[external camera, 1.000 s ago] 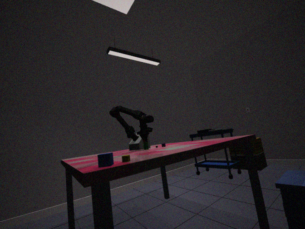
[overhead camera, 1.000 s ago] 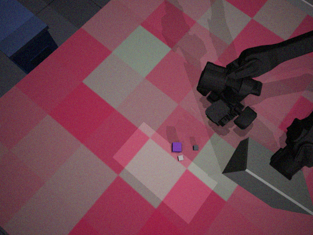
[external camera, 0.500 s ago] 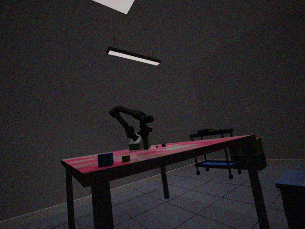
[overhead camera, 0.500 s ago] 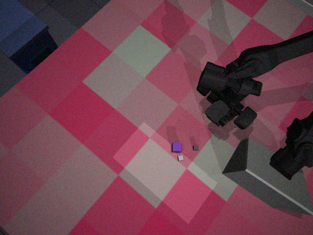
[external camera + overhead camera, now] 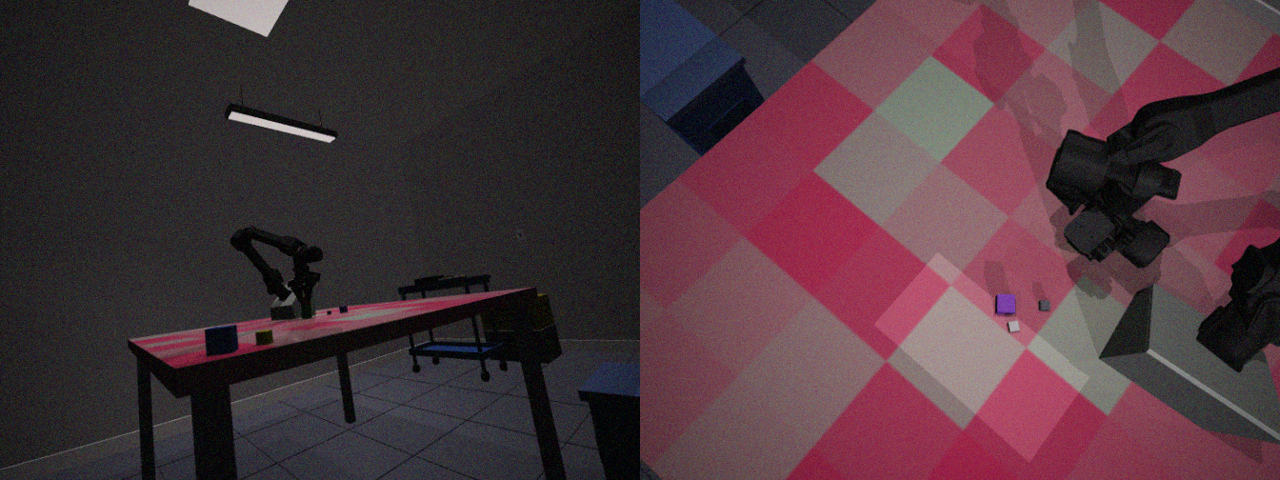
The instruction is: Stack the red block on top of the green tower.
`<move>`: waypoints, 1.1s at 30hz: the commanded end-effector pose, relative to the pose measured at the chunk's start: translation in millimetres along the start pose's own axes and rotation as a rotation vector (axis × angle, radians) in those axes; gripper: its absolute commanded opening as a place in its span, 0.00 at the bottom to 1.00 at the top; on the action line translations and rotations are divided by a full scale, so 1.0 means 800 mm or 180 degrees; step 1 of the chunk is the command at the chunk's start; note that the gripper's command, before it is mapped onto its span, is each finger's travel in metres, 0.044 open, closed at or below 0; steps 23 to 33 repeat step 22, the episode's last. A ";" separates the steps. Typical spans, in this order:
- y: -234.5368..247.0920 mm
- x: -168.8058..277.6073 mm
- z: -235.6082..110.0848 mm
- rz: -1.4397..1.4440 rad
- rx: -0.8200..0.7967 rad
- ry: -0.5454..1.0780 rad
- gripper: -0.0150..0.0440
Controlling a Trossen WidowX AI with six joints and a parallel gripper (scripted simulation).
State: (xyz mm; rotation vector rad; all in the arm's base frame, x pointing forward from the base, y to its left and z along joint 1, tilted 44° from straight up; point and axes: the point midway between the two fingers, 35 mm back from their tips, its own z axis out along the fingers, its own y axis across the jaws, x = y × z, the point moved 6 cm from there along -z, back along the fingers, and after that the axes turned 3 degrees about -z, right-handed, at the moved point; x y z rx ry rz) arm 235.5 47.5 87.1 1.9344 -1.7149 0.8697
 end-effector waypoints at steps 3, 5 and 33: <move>0.000 0.000 0.000 -0.0001 -0.0001 0.0001 1.00; 0.000 0.000 0.000 -0.0001 -0.0001 0.0001 1.00; 0.000 0.000 0.000 -0.0001 -0.0001 0.0001 1.00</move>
